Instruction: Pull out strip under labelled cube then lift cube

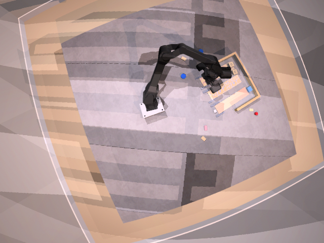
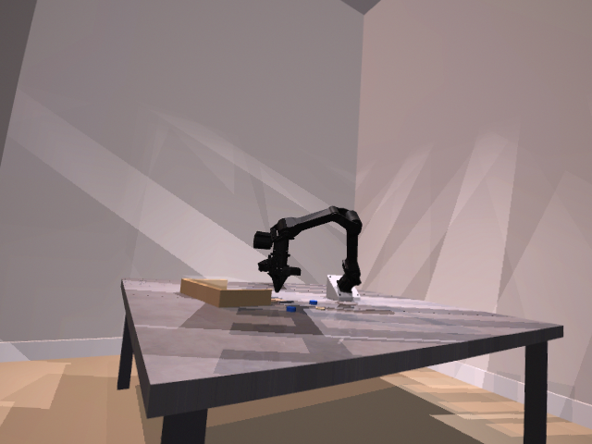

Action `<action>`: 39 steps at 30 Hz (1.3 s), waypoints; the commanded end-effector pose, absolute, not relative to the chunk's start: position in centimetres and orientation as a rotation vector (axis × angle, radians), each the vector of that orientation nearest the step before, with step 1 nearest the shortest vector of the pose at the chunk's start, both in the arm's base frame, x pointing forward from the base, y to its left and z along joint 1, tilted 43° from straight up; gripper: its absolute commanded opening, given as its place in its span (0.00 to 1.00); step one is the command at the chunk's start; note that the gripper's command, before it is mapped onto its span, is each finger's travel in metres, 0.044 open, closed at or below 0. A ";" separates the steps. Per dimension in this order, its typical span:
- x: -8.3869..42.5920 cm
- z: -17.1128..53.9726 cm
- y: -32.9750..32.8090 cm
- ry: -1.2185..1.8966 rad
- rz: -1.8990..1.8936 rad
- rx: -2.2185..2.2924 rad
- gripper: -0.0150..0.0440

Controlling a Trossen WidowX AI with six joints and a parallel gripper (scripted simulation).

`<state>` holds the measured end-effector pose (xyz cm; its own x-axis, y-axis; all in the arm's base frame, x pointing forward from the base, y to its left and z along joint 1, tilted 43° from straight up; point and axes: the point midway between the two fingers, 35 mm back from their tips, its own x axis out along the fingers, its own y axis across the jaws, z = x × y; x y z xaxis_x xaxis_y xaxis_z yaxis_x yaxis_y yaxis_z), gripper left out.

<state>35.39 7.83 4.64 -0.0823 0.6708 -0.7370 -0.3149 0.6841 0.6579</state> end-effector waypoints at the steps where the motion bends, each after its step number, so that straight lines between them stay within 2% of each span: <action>1: 35.3 4.2 8.4 1.438 0.842 0.325 0.25; 39: 35.1 2.7 9.6 1.437 0.844 0.327 0.25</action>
